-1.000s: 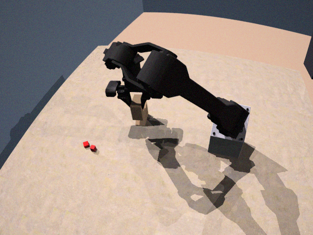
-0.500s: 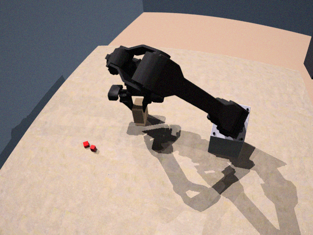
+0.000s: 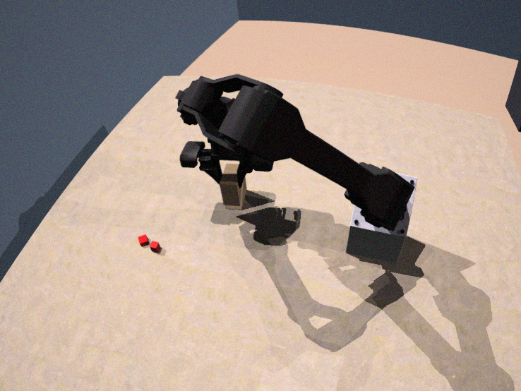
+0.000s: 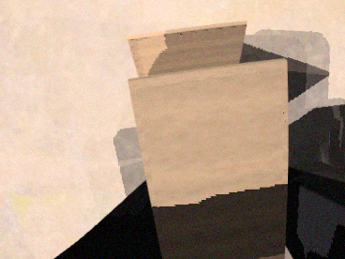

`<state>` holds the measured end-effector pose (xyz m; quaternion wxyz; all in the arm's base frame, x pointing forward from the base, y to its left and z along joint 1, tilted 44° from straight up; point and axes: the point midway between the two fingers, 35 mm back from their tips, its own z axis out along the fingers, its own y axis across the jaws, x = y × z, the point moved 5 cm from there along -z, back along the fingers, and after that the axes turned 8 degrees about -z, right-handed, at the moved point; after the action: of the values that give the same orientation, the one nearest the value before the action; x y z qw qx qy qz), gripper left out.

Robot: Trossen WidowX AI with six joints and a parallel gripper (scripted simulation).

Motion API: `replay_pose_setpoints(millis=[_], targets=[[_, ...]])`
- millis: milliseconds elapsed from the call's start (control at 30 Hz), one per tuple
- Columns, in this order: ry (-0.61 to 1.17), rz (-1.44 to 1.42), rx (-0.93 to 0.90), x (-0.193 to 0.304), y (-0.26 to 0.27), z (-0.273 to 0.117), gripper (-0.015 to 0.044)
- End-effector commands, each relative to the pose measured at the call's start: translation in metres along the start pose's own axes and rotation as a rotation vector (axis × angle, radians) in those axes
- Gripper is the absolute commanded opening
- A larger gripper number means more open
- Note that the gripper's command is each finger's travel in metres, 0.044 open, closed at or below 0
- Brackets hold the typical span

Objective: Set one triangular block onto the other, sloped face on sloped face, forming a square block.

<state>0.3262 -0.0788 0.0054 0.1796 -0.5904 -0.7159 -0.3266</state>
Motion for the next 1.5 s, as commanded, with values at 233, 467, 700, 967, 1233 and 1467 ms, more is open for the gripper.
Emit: replay_pose_setpoints(millis=[233, 467, 700, 967, 1233, 1467], targets=[[0.004, 0.002, -0.008, 0.0, 0.002, 0.0, 0.0], [0.004, 0.002, -0.008, 0.001, 0.001, 0.001, 0.0], [0.004, 0.002, -0.008, -0.001, 0.001, 0.004, 0.0], [0.004, 0.002, -0.009, -0.003, 0.001, 0.009, 0.0], [0.005, 0.002, -0.009, -0.005, 0.001, 0.014, 0.0], [0.005, 0.001, -0.009, -0.007, 0.0, 0.018, 0.0]])
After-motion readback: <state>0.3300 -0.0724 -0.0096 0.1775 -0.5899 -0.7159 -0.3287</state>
